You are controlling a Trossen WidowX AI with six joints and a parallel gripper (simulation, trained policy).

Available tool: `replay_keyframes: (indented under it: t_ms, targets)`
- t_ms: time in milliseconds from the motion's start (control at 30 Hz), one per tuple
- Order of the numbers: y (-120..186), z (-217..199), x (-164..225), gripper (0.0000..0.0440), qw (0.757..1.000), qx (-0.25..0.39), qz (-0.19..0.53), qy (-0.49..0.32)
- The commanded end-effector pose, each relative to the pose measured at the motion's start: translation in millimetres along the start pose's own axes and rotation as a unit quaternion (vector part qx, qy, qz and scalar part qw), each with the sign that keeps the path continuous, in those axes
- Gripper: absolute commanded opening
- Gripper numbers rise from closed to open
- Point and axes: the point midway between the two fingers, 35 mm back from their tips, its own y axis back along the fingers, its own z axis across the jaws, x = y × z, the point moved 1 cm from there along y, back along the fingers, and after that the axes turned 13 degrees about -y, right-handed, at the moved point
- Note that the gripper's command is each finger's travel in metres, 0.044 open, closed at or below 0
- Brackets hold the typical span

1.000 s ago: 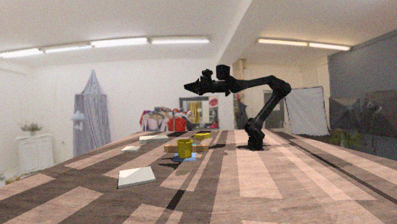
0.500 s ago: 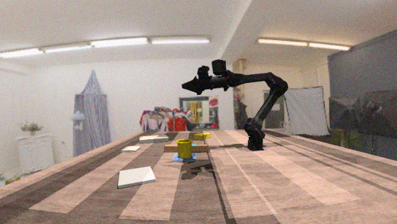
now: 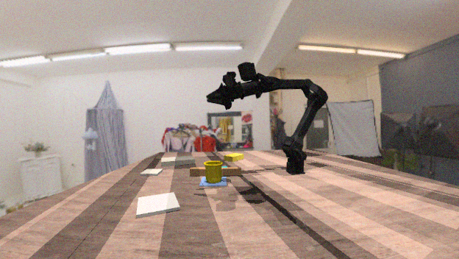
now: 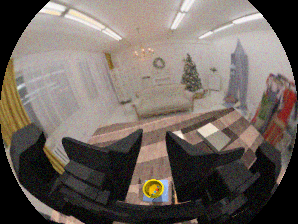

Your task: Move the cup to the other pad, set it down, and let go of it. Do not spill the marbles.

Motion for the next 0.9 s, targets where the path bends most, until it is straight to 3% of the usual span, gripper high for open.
replay_keyframes:
  t_ms: [0,867]
  targets:
    - [-3,5,-2,0.0142,1.0,0.004,0.016,-0.023]
    - [-26,32,8,0.0168,0.97,0.072,0.143,-0.184]
